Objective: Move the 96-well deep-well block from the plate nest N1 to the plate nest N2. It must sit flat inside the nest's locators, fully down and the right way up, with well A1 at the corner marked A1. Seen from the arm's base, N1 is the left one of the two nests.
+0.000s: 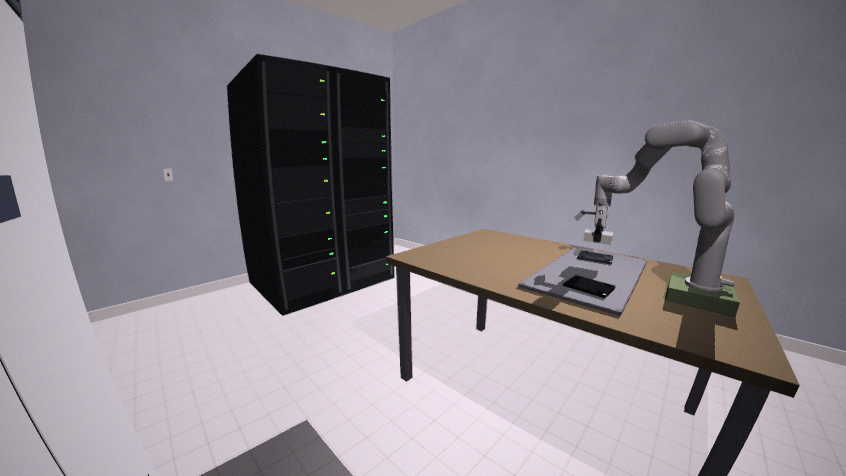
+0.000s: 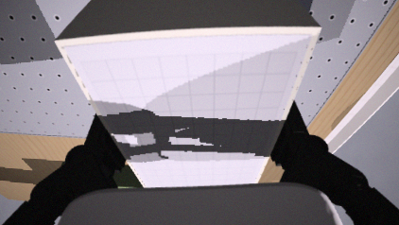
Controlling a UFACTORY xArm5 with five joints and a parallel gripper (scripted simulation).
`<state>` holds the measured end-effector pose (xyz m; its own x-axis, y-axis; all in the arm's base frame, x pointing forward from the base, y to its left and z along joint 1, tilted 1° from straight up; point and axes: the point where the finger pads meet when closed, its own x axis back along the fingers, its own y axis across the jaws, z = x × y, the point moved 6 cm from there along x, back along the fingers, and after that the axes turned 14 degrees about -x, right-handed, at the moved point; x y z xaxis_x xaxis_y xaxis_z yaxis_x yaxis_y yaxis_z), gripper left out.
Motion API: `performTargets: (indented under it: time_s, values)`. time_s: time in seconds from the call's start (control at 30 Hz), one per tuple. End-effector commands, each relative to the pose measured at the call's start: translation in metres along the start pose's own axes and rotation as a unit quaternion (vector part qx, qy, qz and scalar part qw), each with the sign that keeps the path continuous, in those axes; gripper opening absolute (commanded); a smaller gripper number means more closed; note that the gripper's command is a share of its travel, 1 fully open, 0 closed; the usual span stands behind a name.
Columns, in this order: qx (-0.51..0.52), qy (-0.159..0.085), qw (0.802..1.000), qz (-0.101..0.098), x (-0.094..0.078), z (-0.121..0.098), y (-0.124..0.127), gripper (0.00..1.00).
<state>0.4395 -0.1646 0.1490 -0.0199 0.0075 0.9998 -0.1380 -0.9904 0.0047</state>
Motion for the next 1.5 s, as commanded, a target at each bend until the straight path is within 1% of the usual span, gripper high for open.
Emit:
performTargets:
  time_s: [0.0,0.3,0.4,1.47]
  values:
    - [0.000,0.002,1.000,-0.001,0.002,0.006,0.015,0.00]
    - [0.000,0.002,1.000,-0.001,0.002,0.014,0.043,0.00]
    - [0.000,0.002,1.000,-0.001,0.002,0.016,0.047,0.00]
    - [0.000,0.002,1.000,-0.001,0.002,0.016,0.046,0.00]
